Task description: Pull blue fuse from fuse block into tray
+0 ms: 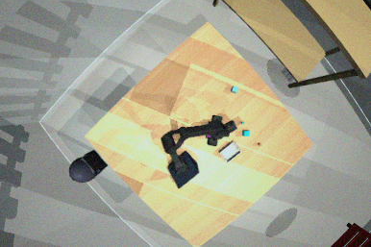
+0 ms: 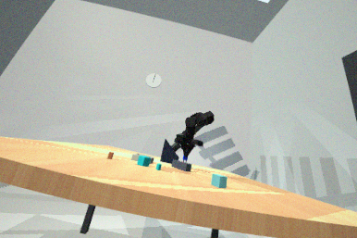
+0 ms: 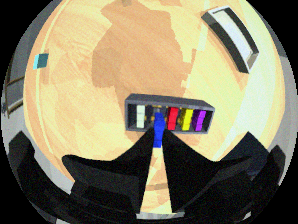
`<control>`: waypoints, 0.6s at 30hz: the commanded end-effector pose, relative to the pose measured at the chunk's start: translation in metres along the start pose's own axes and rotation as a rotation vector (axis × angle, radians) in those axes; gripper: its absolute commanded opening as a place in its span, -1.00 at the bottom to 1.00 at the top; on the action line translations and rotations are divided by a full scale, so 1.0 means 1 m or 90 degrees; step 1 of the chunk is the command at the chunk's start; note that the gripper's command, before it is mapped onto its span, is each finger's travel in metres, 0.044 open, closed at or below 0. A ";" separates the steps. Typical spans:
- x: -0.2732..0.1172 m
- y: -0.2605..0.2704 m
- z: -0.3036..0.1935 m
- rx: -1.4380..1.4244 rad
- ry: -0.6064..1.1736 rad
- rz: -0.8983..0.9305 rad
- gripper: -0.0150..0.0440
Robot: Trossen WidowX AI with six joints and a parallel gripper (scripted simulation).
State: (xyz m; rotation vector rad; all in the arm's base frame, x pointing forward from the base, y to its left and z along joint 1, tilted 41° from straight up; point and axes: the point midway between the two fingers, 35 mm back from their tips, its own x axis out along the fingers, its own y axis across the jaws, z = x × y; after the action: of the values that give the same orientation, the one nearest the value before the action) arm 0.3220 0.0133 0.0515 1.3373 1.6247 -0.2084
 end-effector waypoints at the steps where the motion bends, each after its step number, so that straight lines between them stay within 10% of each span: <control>1: -0.003 0.000 0.000 -0.002 -0.002 -0.002 -0.49; 18: -0.025 0.000 0.001 -0.002 -0.002 -0.002 -0.49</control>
State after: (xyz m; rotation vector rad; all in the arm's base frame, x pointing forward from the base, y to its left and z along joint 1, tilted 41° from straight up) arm 0.3198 -0.0009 0.0676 1.3372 1.6255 -0.2094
